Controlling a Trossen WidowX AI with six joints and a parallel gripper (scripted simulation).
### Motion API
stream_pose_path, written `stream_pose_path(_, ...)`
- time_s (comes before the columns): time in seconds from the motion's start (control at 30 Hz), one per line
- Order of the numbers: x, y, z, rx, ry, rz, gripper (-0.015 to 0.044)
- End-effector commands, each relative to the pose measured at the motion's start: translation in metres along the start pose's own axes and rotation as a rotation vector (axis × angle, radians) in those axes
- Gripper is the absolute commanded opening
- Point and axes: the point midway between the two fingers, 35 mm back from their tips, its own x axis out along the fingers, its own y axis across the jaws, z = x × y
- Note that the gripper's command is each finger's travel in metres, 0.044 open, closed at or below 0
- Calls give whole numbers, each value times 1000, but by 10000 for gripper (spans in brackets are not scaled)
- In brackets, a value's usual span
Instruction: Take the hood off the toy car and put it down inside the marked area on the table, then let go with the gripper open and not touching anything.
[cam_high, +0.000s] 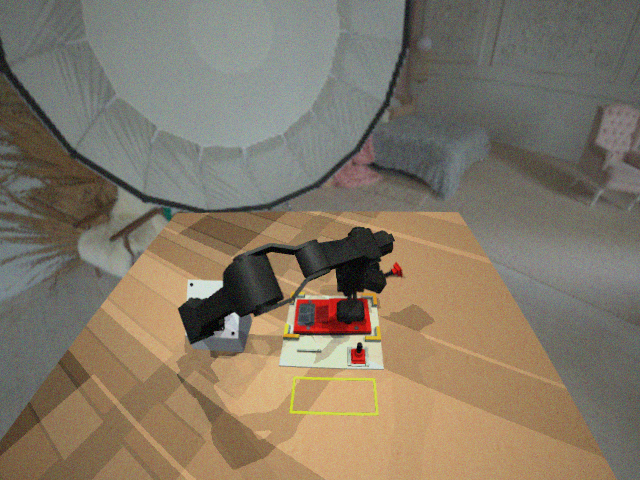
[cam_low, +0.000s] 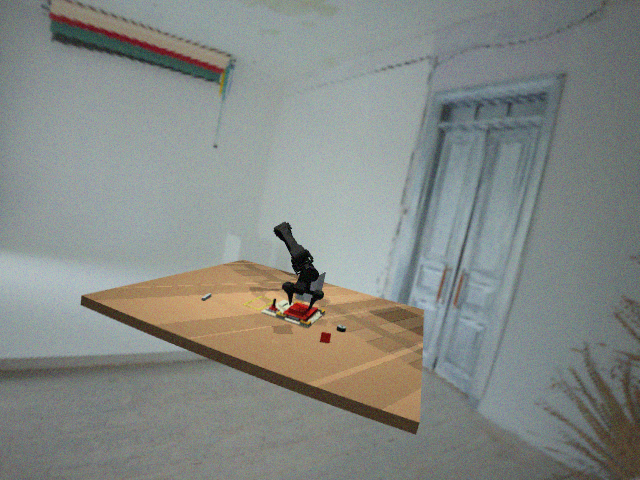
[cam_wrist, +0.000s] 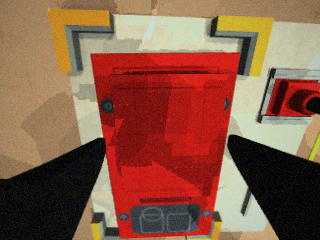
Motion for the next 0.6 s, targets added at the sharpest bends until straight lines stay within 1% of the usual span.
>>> stream_pose_path(0.0,2,0,0,-4,-1,-3,440)
stream_pose_path(0.53,10,0,0,-4,-1,-4,440)
stream_pose_path(0.57,9,0,0,0,0,0,414)
